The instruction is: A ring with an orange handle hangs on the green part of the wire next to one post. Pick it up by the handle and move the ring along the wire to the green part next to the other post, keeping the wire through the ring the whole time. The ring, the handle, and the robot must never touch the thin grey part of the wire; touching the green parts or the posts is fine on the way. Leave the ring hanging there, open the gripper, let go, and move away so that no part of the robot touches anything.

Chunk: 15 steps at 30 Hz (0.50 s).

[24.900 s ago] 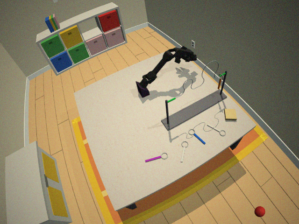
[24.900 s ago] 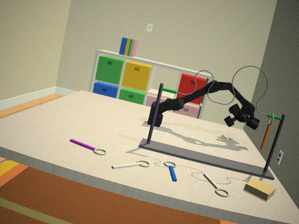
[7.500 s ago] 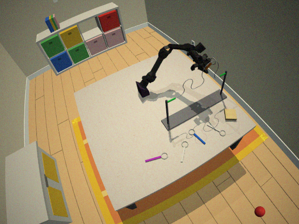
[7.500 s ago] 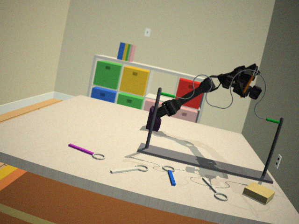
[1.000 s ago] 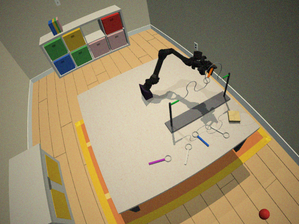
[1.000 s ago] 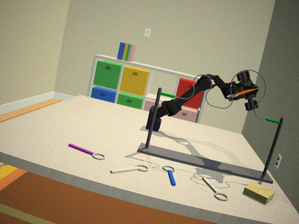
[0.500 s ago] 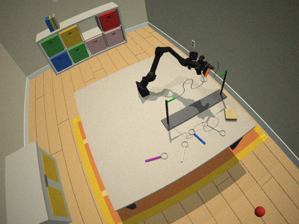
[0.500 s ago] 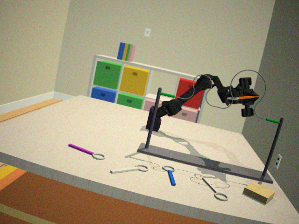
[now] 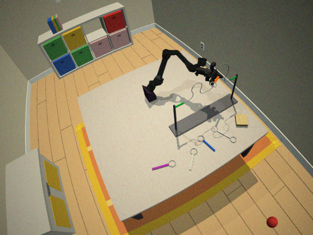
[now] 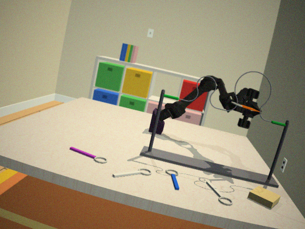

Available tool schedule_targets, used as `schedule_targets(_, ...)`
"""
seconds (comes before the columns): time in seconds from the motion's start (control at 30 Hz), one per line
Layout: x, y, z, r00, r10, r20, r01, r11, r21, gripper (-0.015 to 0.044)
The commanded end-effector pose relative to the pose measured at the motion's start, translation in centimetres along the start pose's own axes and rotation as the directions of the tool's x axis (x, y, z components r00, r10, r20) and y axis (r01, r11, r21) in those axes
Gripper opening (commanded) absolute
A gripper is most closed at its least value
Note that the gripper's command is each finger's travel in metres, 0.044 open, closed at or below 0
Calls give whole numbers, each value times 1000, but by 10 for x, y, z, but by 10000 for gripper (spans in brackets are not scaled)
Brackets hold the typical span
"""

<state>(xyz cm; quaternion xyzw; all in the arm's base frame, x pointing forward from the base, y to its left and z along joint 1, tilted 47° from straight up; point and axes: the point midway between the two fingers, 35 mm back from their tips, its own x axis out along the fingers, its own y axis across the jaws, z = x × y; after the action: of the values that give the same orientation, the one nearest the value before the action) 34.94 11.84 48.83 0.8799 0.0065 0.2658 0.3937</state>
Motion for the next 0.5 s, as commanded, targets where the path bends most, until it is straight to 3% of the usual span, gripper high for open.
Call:
schedule_targets(0.0, -2, -14, 1, 999, -48, -9, 47, 996, -73, -150)
schedule_targets(0.47, -15, -62, 12, 975, -224, -9, 205, 907, -368, -150)
